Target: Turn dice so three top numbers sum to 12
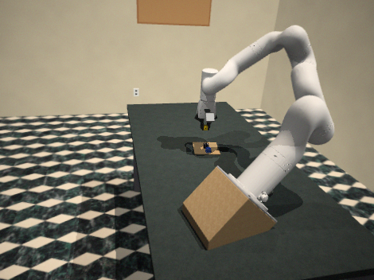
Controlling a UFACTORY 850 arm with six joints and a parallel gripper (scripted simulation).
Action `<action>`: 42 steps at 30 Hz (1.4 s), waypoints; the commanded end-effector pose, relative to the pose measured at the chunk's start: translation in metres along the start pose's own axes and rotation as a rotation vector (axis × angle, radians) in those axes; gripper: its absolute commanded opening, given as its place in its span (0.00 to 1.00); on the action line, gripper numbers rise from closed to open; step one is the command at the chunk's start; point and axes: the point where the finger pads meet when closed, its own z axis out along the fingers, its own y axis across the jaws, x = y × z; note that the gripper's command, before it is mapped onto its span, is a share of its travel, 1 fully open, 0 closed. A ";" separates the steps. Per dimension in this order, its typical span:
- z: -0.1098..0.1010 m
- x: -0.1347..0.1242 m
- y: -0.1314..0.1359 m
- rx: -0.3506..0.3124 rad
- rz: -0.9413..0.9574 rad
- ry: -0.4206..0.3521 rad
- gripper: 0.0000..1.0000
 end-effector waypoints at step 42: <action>0.086 -0.002 0.000 0.000 0.001 -0.001 0.21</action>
